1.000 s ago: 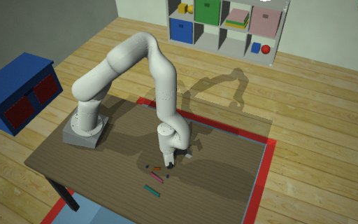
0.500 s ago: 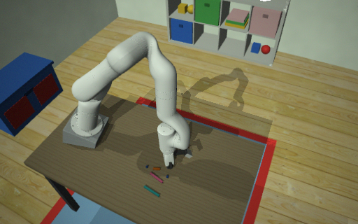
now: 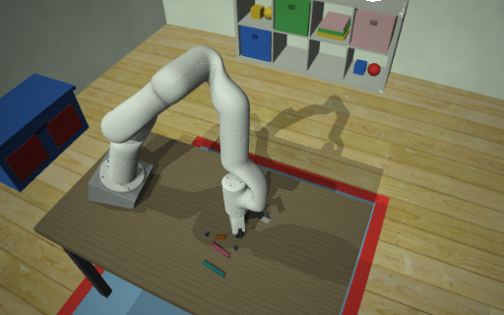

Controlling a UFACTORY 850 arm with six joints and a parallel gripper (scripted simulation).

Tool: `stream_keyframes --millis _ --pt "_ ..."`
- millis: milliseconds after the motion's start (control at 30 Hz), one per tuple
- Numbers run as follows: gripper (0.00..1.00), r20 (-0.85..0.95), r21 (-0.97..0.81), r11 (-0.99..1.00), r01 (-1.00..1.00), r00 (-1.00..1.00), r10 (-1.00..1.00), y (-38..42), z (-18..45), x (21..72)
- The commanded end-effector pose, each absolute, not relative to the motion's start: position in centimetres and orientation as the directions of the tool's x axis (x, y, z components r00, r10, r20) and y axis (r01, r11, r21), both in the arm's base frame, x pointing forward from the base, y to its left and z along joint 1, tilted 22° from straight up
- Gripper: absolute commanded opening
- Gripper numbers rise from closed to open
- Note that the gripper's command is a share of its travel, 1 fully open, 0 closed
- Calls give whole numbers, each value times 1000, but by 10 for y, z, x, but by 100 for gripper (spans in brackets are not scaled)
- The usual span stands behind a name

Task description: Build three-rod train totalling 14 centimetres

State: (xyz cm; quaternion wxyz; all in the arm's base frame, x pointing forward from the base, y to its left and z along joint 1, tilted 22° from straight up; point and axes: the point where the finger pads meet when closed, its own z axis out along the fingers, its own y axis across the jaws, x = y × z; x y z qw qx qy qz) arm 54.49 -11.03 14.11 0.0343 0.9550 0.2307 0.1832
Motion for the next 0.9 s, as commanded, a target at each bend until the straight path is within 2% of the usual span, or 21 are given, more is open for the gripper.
stream_keyframes --millis 0,867 --pt "24 337 152 -891 428 825 454 -110 141 546" --pt "24 336 152 -891 428 825 454 -110 133 549"
